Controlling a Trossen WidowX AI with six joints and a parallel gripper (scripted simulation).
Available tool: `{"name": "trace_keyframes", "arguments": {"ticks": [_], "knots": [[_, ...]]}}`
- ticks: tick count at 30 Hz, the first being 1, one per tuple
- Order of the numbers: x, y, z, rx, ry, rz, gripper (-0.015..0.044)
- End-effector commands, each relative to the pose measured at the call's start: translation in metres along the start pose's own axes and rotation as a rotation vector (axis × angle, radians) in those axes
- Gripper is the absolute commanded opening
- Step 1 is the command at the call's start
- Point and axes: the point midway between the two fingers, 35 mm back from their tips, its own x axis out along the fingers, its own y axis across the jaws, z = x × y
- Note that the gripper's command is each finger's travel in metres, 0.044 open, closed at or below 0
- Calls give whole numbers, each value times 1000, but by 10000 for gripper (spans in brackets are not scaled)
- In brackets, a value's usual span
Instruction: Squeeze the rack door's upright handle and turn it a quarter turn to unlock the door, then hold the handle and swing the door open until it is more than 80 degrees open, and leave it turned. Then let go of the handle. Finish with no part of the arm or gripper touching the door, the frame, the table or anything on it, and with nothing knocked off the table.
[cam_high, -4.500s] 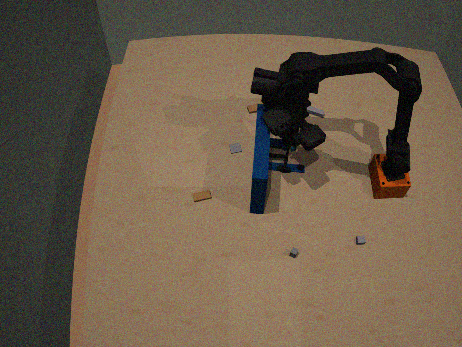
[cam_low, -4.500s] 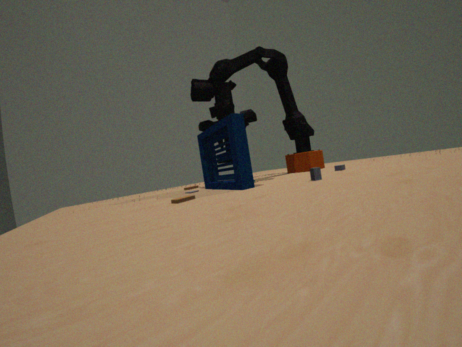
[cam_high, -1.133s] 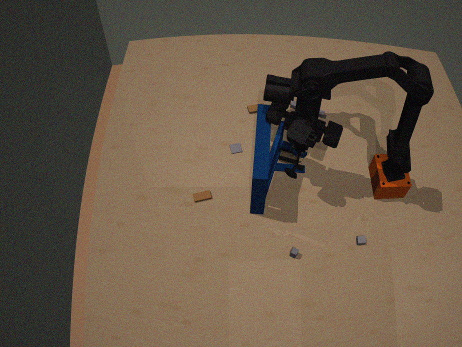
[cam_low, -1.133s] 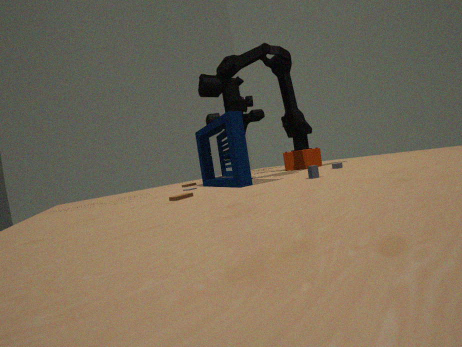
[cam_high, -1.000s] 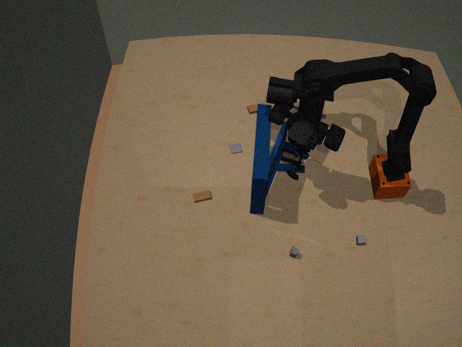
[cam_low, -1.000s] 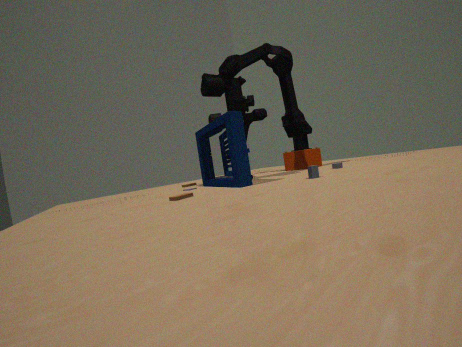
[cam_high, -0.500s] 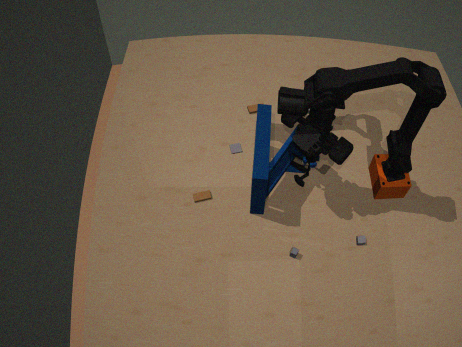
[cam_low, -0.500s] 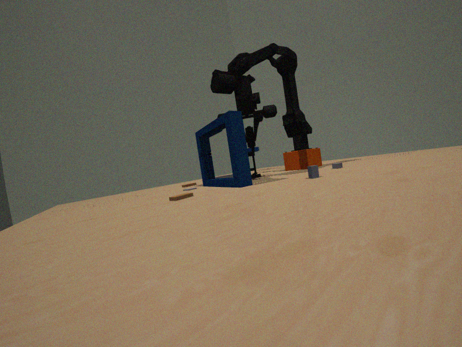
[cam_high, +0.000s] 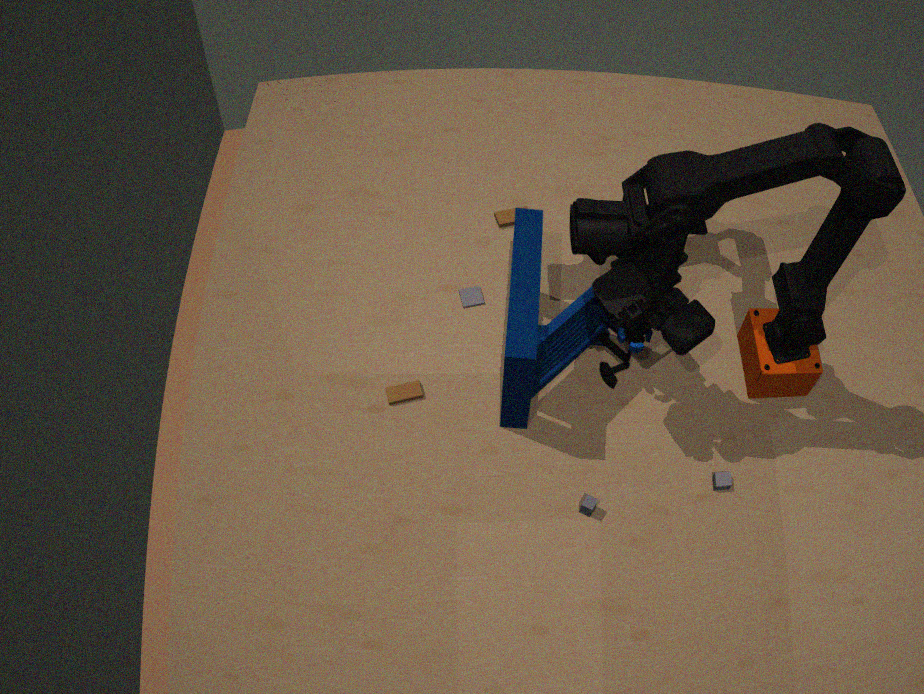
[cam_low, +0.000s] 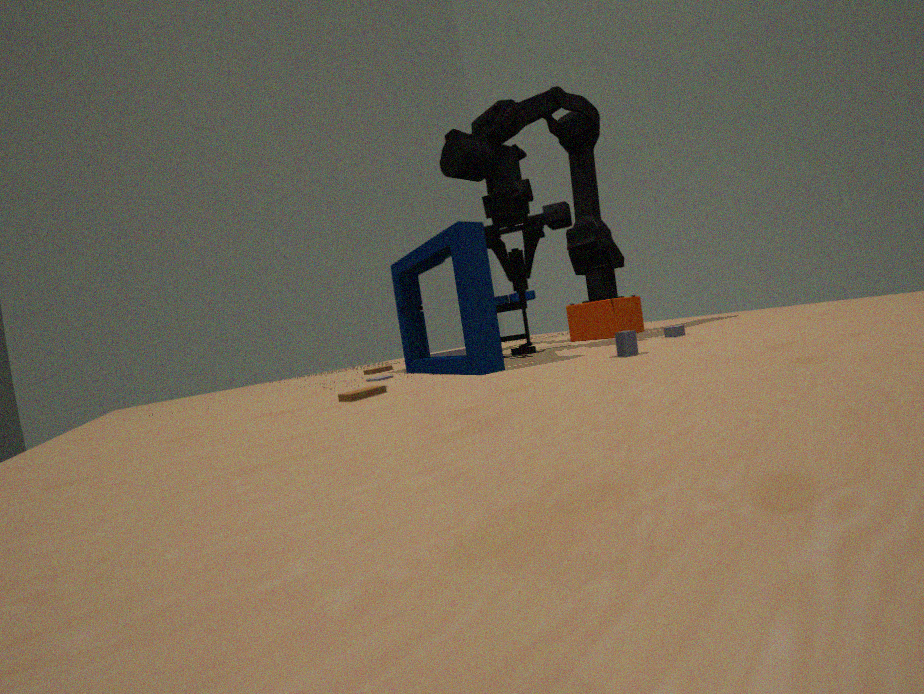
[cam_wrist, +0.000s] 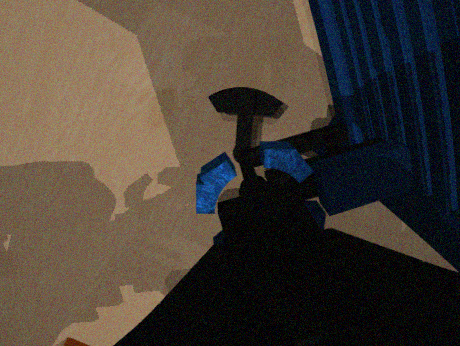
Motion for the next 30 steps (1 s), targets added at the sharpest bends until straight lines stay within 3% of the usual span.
{"name": "trace_keyframes", "arguments": {"ticks": [1,30], "knots": [[0,7,2,68,-9,-1,15],[0,57,25,452,-10,6,15]]}}
